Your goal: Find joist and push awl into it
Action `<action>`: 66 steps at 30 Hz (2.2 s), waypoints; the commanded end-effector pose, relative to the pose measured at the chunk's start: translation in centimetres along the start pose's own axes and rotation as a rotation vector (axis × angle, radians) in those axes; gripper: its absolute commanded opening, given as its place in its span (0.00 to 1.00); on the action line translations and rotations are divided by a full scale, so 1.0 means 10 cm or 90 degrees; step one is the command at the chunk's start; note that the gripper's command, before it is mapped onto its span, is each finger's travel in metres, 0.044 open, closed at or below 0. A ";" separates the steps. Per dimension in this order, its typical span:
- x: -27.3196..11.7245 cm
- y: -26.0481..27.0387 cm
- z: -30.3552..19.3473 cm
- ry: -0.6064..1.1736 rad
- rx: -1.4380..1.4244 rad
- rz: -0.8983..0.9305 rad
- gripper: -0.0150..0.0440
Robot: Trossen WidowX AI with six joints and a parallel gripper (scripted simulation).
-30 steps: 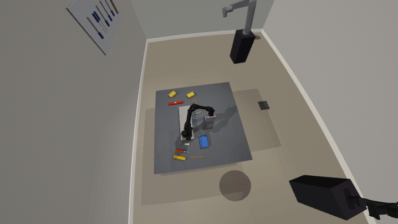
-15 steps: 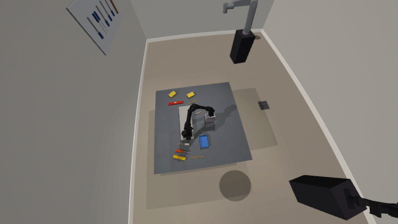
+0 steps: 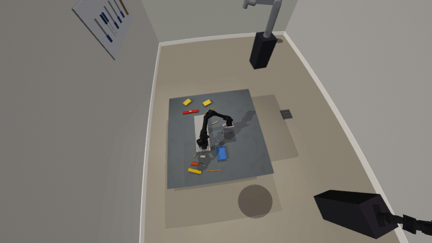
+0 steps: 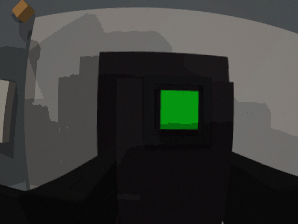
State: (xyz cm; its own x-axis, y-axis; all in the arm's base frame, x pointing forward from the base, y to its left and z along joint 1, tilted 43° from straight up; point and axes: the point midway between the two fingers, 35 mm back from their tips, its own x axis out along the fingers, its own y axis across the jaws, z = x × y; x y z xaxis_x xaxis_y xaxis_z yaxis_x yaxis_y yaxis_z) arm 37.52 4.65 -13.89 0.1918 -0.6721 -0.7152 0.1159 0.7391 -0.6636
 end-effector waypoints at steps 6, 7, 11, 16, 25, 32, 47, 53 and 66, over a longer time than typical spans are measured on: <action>0.01 -0.22 0.00 0.000 0.001 -0.004 0.25; 0.01 -0.24 0.00 0.000 0.001 -0.004 0.25; 0.01 -0.33 0.00 0.000 0.001 -0.005 0.25; 0.01 -0.45 0.00 0.000 0.001 -0.005 0.25; 0.01 -0.65 0.00 0.000 0.000 -0.006 0.25; 0.01 -0.81 0.00 0.000 0.000 -0.006 0.25; 0.01 -1.15 0.00 0.001 -0.001 -0.007 0.25; 0.01 -1.28 0.00 0.001 -0.001 -0.007 0.25; 0.01 -1.57 0.00 0.001 -0.001 -0.008 0.25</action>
State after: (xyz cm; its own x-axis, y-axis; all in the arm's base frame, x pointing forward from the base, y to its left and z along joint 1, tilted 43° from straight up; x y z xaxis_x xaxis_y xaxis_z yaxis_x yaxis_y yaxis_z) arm 35.87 -6.43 -3.99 0.1894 -0.6796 -0.7087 0.1128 0.7321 -0.6718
